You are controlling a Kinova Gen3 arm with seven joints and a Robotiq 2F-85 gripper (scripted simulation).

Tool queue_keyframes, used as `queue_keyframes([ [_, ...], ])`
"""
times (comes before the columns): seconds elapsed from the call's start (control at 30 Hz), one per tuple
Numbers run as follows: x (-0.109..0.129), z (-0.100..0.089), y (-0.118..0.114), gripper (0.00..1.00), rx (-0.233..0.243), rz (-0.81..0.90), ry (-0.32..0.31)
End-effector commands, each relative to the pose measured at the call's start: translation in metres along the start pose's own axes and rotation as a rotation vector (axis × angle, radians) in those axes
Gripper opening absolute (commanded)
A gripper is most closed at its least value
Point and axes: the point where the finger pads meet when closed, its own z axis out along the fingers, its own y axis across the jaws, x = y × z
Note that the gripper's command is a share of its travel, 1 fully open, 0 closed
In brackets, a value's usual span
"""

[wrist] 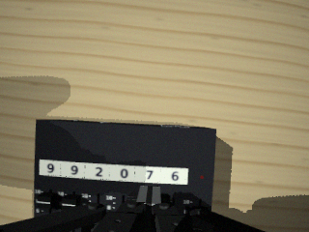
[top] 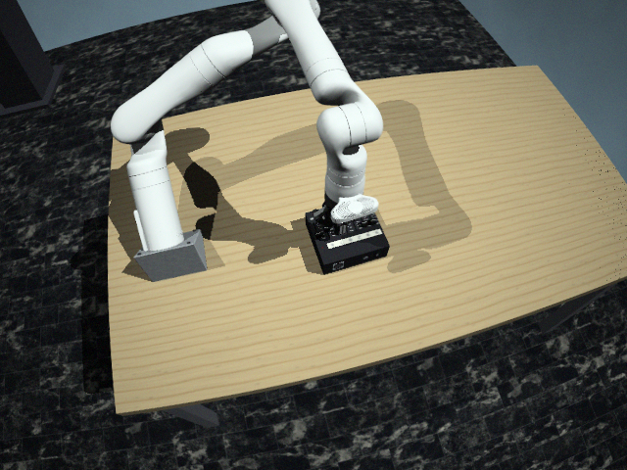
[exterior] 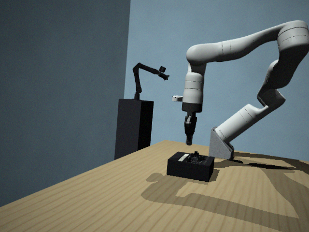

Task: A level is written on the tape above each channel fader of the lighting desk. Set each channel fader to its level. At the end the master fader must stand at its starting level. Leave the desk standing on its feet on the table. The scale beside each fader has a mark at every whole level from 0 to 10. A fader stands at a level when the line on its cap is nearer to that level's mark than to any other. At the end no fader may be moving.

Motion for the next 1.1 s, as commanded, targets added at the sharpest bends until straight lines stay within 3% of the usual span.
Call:
queue_keyframes([
  [0.0,0.000,-0.001,0.000,0.00,0.002,0.000,0.001],
  [1.07,0.002,0.014,-0.001,0.00,0.002,0.000,0.003],
])
